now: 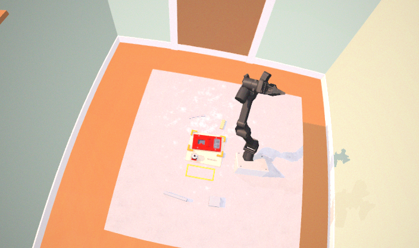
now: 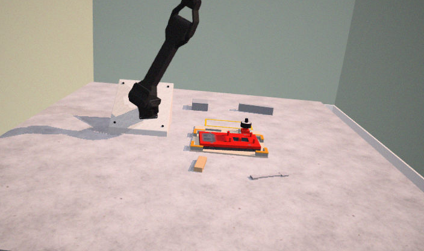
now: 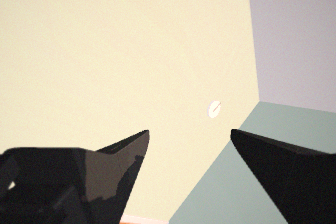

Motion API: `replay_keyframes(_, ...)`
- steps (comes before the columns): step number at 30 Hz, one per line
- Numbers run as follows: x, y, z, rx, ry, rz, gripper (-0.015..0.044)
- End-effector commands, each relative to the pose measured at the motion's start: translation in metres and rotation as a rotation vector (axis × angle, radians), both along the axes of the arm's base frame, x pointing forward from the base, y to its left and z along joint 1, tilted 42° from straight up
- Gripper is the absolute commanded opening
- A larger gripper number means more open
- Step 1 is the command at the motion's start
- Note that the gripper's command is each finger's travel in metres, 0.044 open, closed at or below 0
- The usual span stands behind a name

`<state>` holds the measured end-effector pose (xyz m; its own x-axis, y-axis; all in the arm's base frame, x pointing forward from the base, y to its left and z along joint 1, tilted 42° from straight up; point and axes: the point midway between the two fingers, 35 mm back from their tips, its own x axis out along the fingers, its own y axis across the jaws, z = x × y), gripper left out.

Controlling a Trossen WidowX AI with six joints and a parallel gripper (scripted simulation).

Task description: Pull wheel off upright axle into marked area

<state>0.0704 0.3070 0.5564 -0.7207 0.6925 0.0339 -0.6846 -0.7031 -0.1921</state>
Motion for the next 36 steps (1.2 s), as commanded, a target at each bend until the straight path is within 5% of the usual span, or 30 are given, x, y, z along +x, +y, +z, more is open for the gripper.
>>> replay_keyframes(1, -0.002, -0.001, 0.001, -0.001, 0.002, 0.002, 0.0374)
replay_keyframes(4, -0.023, -0.01, 0.014, -0.008, 0.038, 0.025, 0.03)
replay_keyframes(20, -0.173, -0.154, 0.095, 0.175, 0.121, 0.369, 0.03)
replay_keyframes(36, -0.21, -0.352, 0.115, 0.457, 0.216, 0.784, 0.03)
